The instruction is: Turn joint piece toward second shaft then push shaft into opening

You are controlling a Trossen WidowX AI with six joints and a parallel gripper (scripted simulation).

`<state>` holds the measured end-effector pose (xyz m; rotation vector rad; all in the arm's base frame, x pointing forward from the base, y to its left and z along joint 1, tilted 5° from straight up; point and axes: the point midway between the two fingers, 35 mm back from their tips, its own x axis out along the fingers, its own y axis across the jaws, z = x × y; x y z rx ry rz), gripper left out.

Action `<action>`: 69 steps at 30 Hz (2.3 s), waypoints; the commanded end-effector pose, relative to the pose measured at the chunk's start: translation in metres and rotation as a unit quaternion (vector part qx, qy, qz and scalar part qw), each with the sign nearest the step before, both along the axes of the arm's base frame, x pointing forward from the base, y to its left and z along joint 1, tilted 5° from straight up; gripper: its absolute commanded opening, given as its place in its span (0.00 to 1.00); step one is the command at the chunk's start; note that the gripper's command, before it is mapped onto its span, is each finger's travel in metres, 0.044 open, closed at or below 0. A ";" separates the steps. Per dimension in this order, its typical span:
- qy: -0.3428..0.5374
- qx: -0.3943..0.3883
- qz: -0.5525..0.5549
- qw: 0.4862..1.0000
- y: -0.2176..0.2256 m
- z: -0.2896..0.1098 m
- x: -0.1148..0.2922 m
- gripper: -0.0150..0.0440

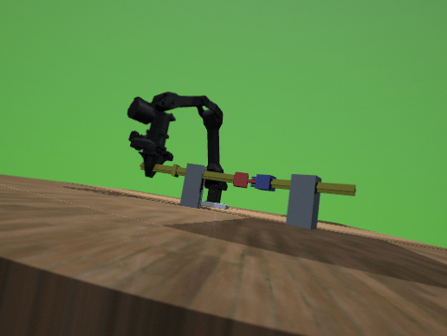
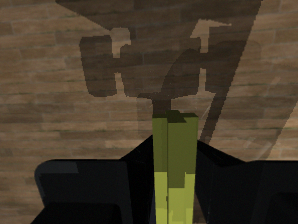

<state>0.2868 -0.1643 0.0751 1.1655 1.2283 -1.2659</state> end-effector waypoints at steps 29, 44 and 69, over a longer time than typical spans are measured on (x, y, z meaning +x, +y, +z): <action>0.001 0.004 0.000 1.000 0.037 -0.002 0.000 0.25; 0.004 -0.004 0.001 1.000 0.035 -0.001 0.000 0.25; 0.004 -0.004 0.001 1.000 0.035 -0.001 0.000 0.95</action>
